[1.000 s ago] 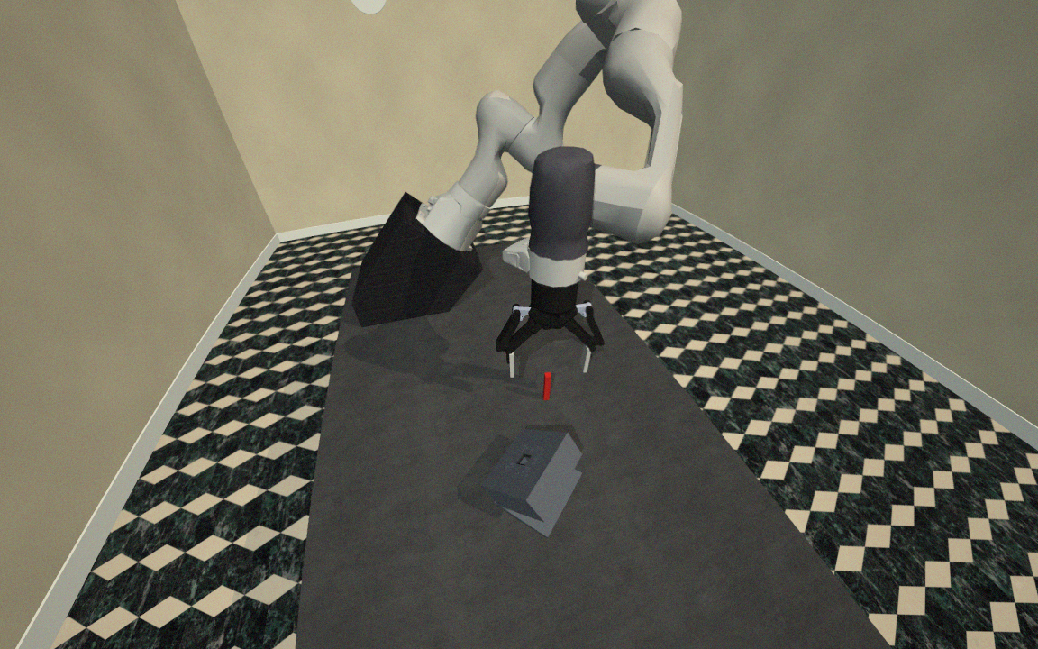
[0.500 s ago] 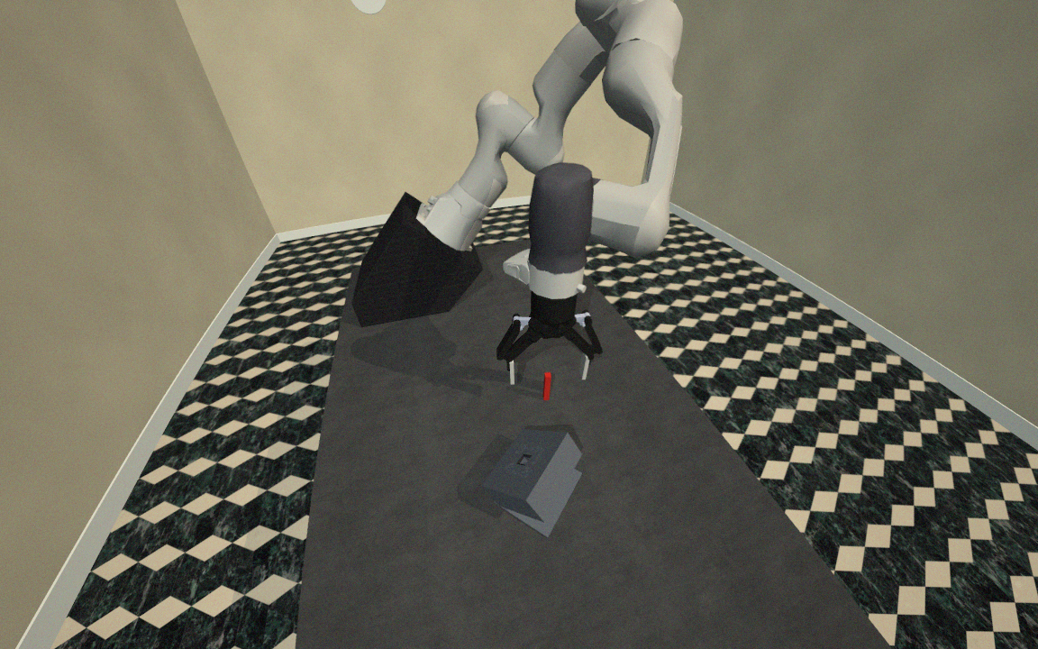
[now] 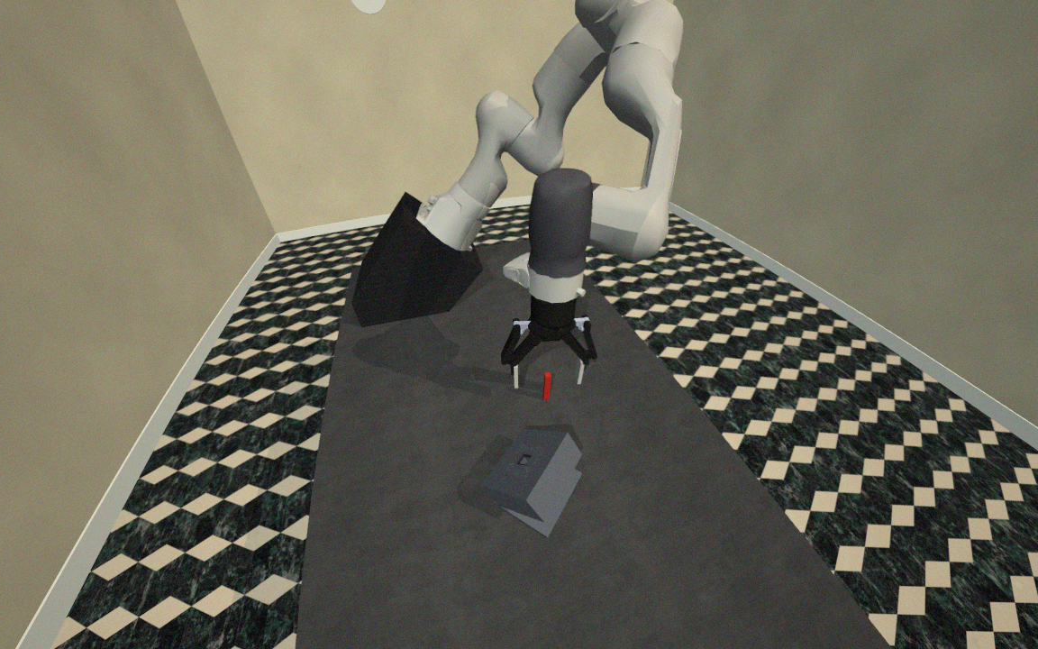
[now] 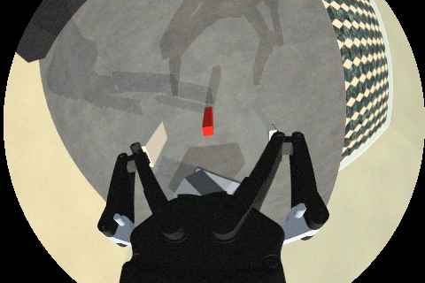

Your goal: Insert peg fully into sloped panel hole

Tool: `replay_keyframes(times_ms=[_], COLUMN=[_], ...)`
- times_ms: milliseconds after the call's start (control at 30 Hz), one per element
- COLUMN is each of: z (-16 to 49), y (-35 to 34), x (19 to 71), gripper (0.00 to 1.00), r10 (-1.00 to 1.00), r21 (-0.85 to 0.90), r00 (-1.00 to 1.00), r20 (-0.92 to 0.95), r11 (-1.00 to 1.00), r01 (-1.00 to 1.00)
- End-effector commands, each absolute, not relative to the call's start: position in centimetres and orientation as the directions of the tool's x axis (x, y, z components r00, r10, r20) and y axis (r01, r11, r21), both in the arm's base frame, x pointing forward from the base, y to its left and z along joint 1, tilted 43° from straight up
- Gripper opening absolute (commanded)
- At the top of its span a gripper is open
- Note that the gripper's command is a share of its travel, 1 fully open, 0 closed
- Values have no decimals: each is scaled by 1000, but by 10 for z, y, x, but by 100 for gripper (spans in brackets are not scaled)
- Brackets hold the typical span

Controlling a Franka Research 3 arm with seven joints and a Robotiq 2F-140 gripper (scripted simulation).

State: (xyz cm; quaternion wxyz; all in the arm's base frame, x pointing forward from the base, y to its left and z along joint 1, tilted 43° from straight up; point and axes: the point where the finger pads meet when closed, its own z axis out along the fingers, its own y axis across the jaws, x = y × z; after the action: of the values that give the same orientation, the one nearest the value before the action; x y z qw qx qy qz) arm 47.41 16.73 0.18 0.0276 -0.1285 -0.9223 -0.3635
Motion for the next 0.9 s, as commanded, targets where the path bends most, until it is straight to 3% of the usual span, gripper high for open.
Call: replay_keyframes(times_ms=[0, 867], z=[2, 2], y=[167, 167], x=[474, 474], gripper=[84, 45], r10=[217, 217], r21=[663, 663], r00=[-965, -965], r20=[144, 144], r11=[703, 703], r01=[257, 257])
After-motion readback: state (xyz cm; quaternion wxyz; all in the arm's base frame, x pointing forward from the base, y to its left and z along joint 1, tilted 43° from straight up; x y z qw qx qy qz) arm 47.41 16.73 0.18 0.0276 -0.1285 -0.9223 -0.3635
